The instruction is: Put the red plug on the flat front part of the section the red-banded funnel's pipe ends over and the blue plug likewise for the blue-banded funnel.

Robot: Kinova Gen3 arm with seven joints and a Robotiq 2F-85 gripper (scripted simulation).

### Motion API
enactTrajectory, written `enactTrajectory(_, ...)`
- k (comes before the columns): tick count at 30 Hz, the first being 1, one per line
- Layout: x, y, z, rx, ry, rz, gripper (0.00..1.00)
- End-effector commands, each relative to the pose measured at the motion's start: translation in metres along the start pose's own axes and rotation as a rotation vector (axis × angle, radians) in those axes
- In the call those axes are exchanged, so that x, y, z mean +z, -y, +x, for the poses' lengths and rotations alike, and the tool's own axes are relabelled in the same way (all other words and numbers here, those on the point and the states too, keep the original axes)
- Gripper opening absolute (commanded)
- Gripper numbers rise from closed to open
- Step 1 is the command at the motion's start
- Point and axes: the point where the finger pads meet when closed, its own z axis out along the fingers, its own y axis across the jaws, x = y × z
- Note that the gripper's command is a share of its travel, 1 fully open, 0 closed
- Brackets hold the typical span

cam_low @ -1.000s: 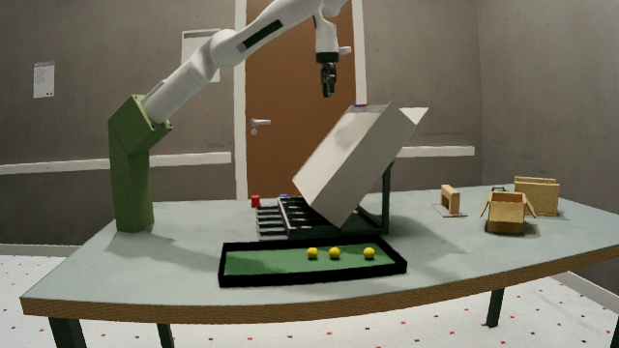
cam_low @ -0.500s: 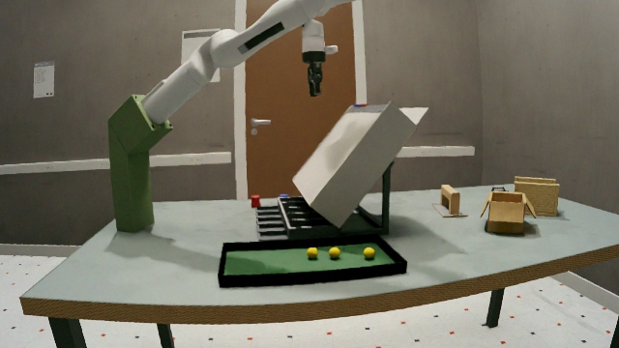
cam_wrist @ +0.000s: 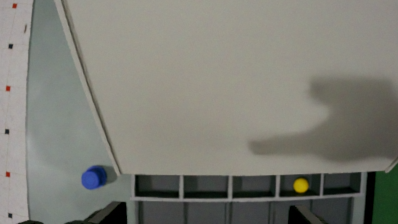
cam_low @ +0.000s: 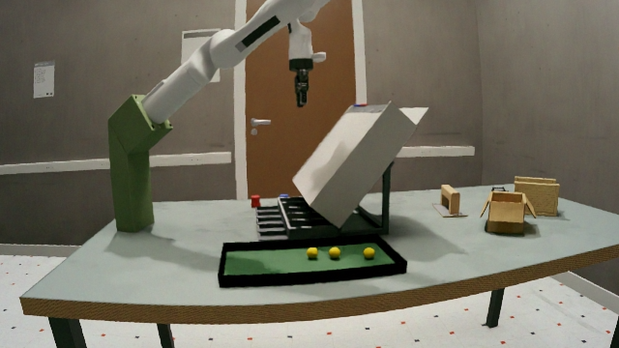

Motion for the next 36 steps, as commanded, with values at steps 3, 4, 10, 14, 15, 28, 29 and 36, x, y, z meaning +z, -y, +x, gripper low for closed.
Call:
enactTrajectory(3, 0.026, -0.041, -0.039, -0.001, -0.003, 0.048, 1.00)
enactTrajectory(4, 0.026, -0.041, -0.039, -0.001, -0.003, 0.048, 1.00)
enactTrajectory(10, 0.054, -0.085, -0.078, -0.002, -0.001, 0.052, 1.00)
enactTrajectory(14, 0.054, -0.085, -0.078, -0.002, -0.001, 0.052, 1.00)
enactTrajectory(15, 0.054, -0.085, -0.078, -0.002, -0.001, 0.052, 1.00)
enactTrajectory(28, 0.054, -0.085, -0.078, -0.002, 0.000, 0.050, 1.00)
enactTrajectory(29, 0.054, -0.085, -0.078, -0.002, 0.000, 0.050, 1.00)
enactTrajectory(36, 0.054, -0.085, -0.078, -0.002, 0.000, 0.050, 1.00)
